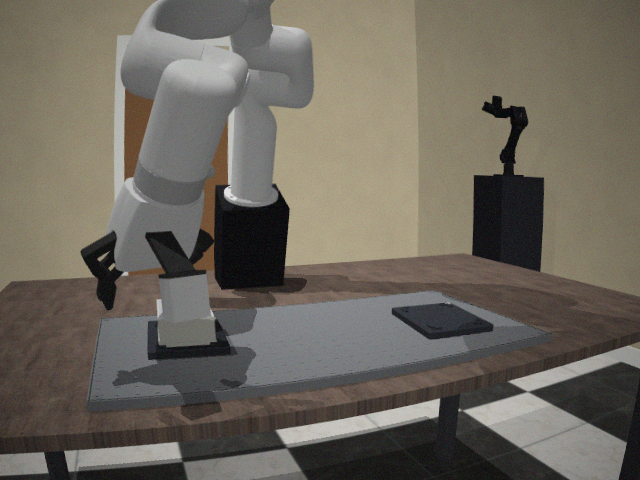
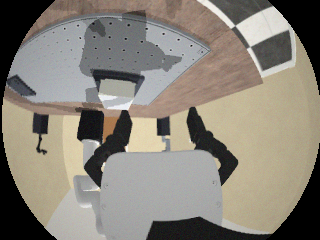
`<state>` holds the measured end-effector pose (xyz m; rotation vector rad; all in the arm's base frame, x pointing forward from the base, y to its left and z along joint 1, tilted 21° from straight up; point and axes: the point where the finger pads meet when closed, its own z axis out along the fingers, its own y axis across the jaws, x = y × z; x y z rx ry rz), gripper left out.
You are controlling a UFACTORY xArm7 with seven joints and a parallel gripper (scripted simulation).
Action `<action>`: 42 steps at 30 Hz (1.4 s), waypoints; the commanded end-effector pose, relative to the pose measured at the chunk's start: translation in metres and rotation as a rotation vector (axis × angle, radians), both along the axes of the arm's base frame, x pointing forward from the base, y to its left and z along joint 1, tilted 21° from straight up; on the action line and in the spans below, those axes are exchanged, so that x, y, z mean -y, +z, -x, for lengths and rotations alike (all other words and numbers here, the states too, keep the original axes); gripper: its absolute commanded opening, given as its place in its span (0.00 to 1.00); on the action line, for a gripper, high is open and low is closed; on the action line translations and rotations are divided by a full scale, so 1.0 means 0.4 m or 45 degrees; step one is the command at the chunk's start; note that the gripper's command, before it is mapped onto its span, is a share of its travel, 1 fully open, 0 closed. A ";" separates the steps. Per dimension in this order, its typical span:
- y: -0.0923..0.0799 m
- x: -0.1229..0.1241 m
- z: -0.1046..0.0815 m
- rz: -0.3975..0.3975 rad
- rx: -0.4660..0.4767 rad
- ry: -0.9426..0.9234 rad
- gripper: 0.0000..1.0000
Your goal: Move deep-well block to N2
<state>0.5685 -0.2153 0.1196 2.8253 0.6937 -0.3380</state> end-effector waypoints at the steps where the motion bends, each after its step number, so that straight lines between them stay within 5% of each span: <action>1: -0.020 -0.049 0.008 -0.094 0.067 0.017 1.00; 14: -0.048 -0.118 0.032 -0.243 0.176 0.007 1.00; 27: -0.079 -0.185 0.107 -0.432 0.426 -0.117 1.00; 31: -0.079 -0.185 0.108 -0.432 0.426 -0.117 1.00; 42: -0.101 -0.174 0.209 -0.463 0.605 -0.282 1.00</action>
